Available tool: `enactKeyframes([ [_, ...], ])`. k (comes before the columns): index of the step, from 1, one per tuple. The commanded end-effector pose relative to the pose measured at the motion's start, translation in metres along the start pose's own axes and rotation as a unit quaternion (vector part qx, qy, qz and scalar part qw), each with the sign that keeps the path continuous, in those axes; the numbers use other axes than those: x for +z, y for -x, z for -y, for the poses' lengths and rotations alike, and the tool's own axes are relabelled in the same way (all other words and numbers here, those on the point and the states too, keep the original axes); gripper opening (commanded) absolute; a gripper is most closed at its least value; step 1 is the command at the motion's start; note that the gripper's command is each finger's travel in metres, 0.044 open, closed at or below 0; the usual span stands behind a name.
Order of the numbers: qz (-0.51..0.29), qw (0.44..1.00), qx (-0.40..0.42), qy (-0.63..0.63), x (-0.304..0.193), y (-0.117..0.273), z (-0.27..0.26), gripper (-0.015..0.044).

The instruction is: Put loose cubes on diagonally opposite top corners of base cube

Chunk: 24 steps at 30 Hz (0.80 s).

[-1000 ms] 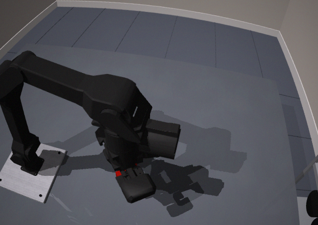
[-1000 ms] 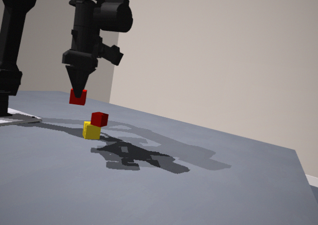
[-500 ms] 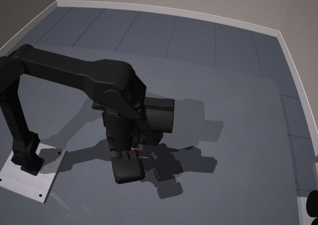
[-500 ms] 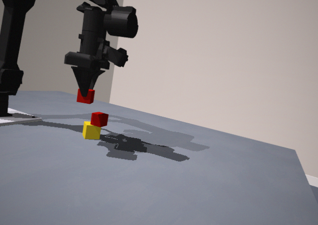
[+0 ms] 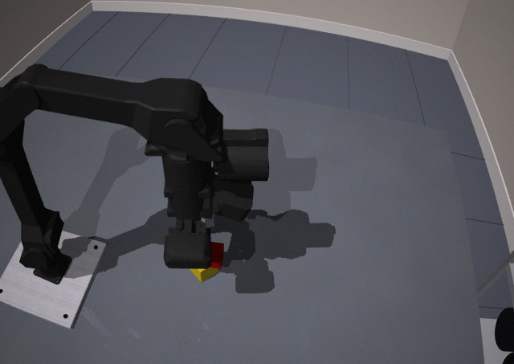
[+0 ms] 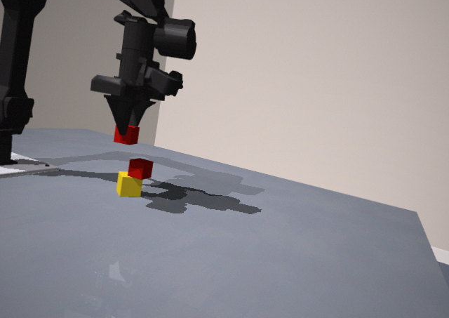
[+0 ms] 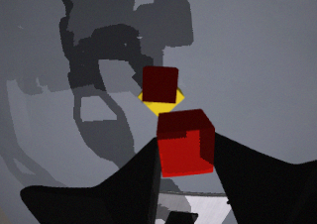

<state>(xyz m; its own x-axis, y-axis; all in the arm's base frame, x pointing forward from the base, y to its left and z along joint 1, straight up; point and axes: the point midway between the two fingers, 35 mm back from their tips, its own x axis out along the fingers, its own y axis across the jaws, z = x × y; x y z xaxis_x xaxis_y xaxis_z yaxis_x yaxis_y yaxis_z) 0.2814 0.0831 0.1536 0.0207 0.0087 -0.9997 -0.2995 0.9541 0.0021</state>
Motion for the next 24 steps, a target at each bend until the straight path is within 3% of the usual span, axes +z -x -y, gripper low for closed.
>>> enactKeyframes([
  [1,0.001,1.0,0.0,-0.028,-0.004,-0.001,-0.011,0.0105],
  [24,-0.008,0.996,0.012,-0.086,-0.009,-0.032,-0.018,0.0105],
])
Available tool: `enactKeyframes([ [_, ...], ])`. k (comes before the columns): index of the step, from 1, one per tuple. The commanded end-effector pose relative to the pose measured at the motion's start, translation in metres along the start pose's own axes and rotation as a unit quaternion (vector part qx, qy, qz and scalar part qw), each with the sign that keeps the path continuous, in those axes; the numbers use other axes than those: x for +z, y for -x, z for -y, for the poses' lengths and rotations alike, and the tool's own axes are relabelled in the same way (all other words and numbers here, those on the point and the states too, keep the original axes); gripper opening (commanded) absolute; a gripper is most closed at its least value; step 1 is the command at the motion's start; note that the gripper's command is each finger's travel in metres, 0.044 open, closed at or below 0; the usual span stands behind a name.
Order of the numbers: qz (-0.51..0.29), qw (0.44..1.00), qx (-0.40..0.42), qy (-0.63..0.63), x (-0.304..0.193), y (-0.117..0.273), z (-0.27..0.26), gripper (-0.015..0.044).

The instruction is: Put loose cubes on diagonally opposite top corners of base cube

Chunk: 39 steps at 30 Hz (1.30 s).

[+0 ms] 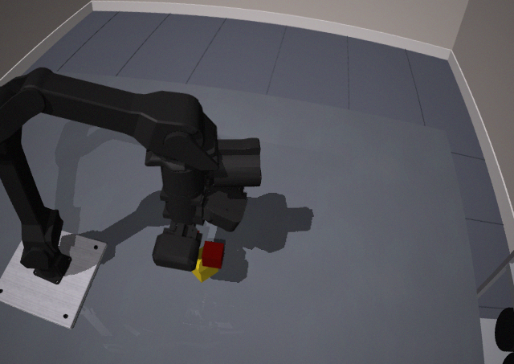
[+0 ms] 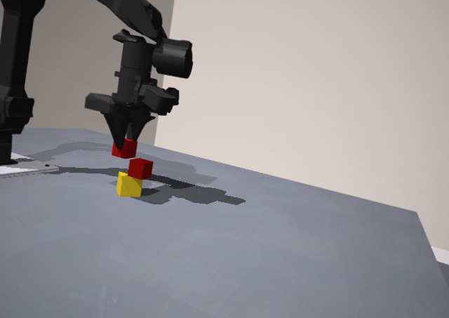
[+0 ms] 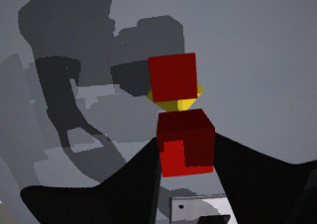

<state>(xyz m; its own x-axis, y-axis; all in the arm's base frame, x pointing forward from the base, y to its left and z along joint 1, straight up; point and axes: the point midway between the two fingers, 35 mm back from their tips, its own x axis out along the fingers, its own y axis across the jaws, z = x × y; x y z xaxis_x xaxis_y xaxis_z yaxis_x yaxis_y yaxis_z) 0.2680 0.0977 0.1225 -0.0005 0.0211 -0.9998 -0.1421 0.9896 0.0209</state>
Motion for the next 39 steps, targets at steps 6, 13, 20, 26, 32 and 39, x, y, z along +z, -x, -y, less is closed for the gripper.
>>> enactKeyframes([
  [6,0.001,1.0,0.003,-0.005,0.0,-0.001,0.0,0.0105],
  [13,0.004,1.0,0.0,0.006,0.001,-0.011,-0.001,0.0105],
  [20,0.008,1.0,-0.005,0.019,0.002,-0.022,-0.001,0.0105],
  [26,0.01,1.0,-0.008,0.028,0.002,-0.03,-0.001,0.0105],
  [32,0.01,1.0,-0.008,0.028,0.002,-0.03,-0.001,0.0105],
  [39,0.01,1.0,-0.008,0.028,0.002,-0.031,-0.001,0.0105],
])
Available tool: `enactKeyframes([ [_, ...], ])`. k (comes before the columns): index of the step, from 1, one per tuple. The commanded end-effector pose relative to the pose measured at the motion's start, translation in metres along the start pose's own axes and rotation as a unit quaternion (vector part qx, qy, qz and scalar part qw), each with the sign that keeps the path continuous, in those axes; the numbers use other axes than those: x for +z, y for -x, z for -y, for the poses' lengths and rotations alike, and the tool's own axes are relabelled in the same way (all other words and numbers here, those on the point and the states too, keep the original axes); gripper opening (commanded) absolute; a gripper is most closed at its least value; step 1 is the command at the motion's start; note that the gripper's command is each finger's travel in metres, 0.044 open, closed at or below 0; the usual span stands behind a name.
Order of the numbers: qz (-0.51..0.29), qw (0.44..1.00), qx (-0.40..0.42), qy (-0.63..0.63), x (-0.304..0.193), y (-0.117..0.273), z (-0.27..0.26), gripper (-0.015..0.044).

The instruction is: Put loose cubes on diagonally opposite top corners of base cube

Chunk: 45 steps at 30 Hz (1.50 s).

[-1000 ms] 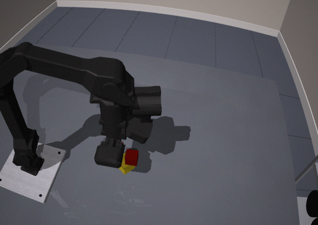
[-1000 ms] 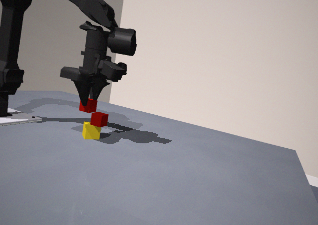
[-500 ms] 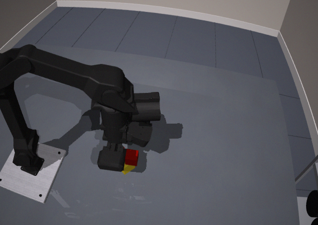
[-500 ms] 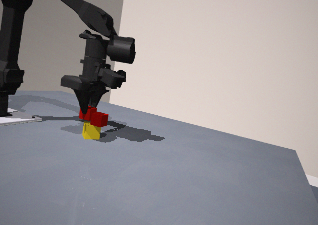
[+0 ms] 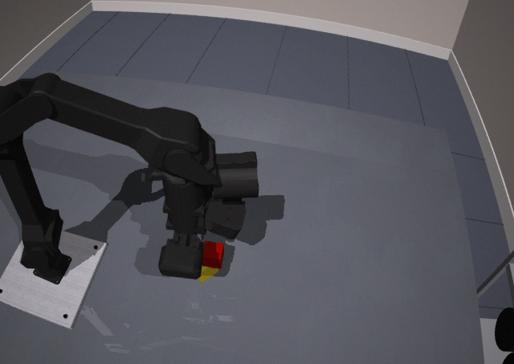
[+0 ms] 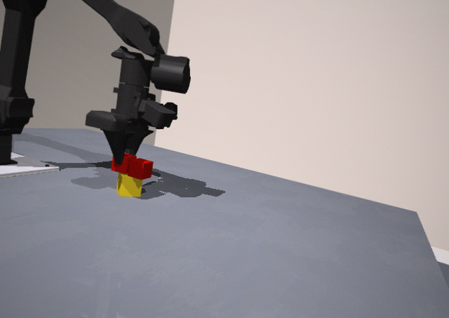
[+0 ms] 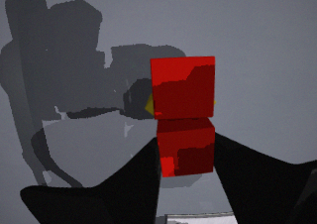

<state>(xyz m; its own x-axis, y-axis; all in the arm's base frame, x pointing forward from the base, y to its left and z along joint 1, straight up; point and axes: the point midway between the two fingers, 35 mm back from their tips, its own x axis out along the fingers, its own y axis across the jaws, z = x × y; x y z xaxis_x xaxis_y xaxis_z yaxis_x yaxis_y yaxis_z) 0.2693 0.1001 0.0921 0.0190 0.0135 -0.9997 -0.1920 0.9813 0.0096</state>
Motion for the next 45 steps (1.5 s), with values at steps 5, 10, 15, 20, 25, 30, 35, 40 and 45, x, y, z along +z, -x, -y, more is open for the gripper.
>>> enactKeyframes([
  [5,0.001,1.0,-0.002,0.003,0.0,-0.001,0.001,0.0105],
  [10,0.001,1.0,-0.002,0.003,0.0,-0.001,0.001,0.0105],
  [15,0.001,1.0,-0.002,0.003,0.0,-0.001,0.001,0.0205],
  [20,0.001,1.0,-0.002,0.002,0.0,0.001,0.0,0.0205],
  [25,0.0,1.0,0.0,0.0,0.0,0.012,0.0,0.0205],
  [30,0.0,1.0,0.0,0.0,0.0,0.02,0.0,0.0205],
  [35,0.0,1.0,0.0,0.0,0.0,0.029,0.0,0.0205],
  [40,0.0,1.0,0.0,0.0,0.0,0.037,0.0,0.0205],
  [45,0.0,1.0,0.0,0.0,0.0,0.046,0.0,0.0205],
])
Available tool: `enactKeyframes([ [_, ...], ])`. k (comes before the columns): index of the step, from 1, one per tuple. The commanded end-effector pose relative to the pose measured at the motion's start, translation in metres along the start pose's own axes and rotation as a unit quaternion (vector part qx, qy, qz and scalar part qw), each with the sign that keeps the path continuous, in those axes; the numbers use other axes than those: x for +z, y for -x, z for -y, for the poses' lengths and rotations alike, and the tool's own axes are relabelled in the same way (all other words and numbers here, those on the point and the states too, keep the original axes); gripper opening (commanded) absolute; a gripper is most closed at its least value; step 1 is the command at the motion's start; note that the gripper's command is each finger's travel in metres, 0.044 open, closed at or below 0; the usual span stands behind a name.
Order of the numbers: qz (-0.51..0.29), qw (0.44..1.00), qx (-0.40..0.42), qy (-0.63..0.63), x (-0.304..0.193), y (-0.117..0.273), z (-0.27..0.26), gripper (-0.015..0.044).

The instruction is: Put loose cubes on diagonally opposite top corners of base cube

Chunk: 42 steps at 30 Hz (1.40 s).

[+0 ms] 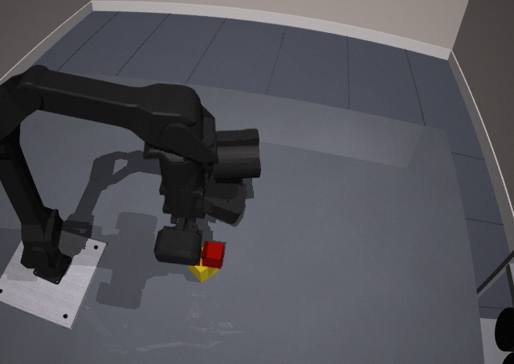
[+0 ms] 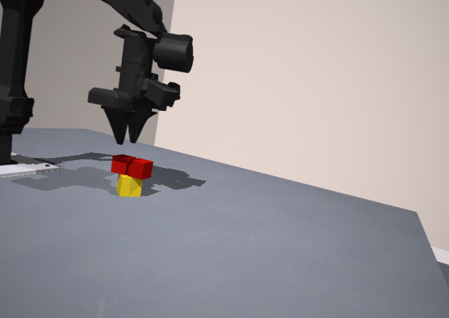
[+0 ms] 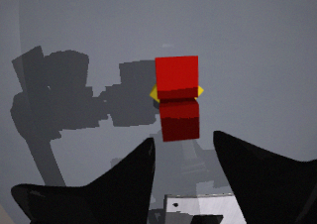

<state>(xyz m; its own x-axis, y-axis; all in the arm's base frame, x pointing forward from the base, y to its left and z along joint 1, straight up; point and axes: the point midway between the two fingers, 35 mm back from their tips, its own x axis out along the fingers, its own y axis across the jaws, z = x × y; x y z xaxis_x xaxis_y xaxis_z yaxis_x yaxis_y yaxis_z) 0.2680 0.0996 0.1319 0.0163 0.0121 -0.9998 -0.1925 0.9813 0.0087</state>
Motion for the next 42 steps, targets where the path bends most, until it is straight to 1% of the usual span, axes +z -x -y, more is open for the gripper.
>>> enactKeyframes([
  [1,0.001,1.0,0.0,0.0,0.0,0.008,0.0,0.0205],
  [13,0.001,1.0,0.0,0.0,0.0,0.023,0.0,0.0205],
  [20,0.001,1.0,0.001,0.0,0.0,0.024,-0.003,0.0389],
  [21,0.001,1.0,0.001,0.0,0.0,0.025,-0.01,0.04],
  [27,0.003,1.0,0.008,-0.001,-0.009,0.028,-0.098,0.04],
  [29,0.0,1.0,0.007,0.0,-0.014,0.027,-0.118,0.04],
  [42,-0.001,1.0,0.006,0.0,-0.015,0.027,-0.12,0.04],
])
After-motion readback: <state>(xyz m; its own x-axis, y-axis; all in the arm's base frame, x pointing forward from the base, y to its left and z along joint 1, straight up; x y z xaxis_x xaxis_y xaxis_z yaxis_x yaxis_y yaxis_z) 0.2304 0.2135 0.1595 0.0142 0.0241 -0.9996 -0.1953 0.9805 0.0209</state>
